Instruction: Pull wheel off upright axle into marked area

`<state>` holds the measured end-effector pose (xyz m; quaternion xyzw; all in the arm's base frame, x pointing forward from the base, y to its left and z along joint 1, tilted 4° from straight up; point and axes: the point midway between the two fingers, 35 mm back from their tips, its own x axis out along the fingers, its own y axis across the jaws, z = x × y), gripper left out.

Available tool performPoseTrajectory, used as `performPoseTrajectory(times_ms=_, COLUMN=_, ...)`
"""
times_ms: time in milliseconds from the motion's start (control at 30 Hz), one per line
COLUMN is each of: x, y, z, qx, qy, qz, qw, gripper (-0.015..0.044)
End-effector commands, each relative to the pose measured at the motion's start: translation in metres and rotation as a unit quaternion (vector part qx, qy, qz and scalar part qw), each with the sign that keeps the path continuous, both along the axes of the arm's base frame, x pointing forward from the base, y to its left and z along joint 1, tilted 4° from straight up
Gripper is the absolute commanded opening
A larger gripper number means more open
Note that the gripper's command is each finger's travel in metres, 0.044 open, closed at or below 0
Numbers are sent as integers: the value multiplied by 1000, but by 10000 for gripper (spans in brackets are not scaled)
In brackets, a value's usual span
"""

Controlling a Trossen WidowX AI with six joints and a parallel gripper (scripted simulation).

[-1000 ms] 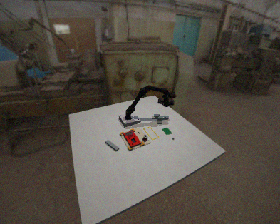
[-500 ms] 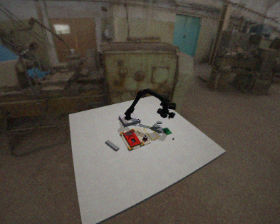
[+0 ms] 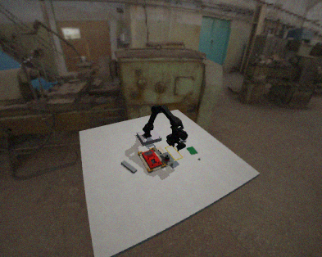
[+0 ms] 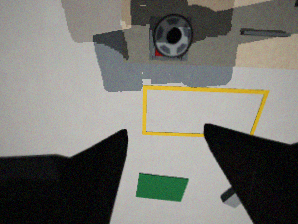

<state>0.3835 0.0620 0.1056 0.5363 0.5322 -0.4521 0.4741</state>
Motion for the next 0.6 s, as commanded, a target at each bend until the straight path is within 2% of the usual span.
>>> performPoseTrajectory(times_ms=0, x=-5, y=-56, z=-4, qx=-31, qy=14, qz=-35, qw=999, gripper=300)
performPoseTrajectory(times_ms=100, x=-9, y=-79, z=-5, qx=-43, qy=20, qz=-51, qw=998, gripper=300)
performPoseTrajectory(times_ms=400, x=-15, y=-69, z=-5, qx=-43, qy=21, qz=-51, qw=998, gripper=300)
performPoseTrajectory(times_ms=567, x=-13, y=-68, z=-28, qx=-42, qy=20, qz=-51, qw=998, gripper=300)
